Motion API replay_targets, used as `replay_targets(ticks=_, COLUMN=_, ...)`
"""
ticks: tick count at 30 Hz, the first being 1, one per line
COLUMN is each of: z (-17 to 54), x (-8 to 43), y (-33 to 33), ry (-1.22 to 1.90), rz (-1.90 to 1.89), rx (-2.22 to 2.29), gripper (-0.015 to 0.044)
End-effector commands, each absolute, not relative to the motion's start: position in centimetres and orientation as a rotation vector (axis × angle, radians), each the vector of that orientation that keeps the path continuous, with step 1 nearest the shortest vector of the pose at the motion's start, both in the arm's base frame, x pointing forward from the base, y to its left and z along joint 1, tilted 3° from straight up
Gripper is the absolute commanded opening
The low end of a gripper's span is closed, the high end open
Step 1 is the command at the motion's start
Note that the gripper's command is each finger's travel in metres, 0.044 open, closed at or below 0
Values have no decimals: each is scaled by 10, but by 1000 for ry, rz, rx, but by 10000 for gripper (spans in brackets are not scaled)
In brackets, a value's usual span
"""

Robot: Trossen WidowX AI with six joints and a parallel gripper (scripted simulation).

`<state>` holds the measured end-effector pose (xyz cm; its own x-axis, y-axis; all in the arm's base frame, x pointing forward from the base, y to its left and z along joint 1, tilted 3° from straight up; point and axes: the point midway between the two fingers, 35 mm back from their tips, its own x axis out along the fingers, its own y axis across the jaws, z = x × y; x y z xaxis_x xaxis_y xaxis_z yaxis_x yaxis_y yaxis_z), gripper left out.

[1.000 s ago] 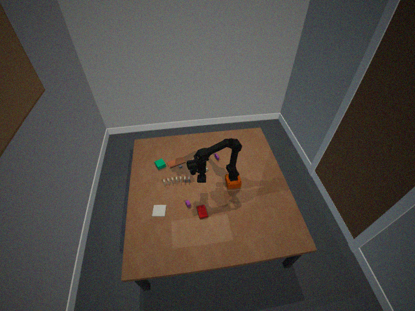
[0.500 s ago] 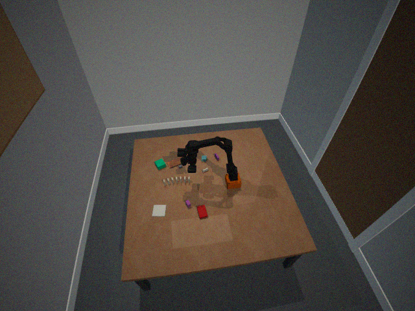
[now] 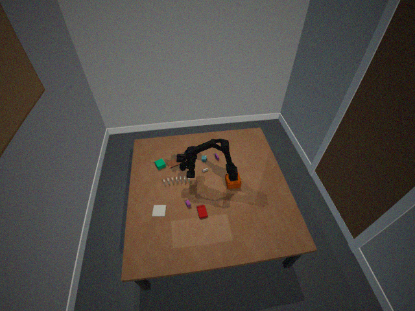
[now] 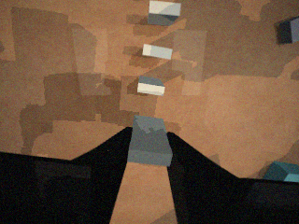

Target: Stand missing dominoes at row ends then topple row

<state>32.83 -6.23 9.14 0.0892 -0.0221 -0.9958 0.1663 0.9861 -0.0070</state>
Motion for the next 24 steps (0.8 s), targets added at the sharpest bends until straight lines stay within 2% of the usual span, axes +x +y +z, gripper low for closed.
replay_targets(ticks=1, z=61, x=327, y=-62, ry=1494, rz=-136, rx=124, gripper=107)
replay_targets(ticks=9, z=24, x=323, y=-61, ry=1494, rz=-141, rx=128, gripper=107)
replay_targets(ticks=24, z=23, x=323, y=-61, ry=1494, rz=-141, rx=128, gripper=107)
